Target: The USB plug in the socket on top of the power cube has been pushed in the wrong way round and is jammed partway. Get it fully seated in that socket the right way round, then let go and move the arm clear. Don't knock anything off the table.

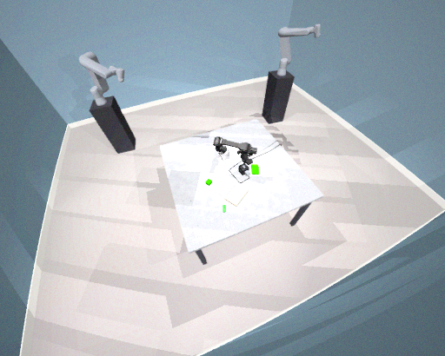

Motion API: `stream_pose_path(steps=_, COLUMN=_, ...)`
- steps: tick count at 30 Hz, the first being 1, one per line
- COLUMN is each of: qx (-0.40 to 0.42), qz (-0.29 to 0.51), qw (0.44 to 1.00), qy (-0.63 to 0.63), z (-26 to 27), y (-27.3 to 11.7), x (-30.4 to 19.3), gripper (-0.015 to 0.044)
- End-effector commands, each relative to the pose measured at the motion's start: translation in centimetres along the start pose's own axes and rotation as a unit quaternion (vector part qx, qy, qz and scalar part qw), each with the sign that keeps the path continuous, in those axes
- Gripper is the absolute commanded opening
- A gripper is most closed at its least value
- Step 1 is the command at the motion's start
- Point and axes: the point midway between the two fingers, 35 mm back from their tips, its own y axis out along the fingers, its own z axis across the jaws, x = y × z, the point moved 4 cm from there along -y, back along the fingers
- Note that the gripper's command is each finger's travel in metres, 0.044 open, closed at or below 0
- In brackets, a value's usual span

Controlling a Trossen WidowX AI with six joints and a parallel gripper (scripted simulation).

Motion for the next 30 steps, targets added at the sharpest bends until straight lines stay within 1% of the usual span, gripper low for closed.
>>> stream_pose_path(steps=1, qx=-0.002, qz=0.001, qw=1.000, qy=-0.002, z=-0.04, y=0.05, x=-0.01, gripper=0.0000)
stream_pose_path(steps=30, qx=-0.002, qz=0.001, qw=1.000, qy=-0.004, z=-0.08, y=0.39, x=-0.01, gripper=0.0000)
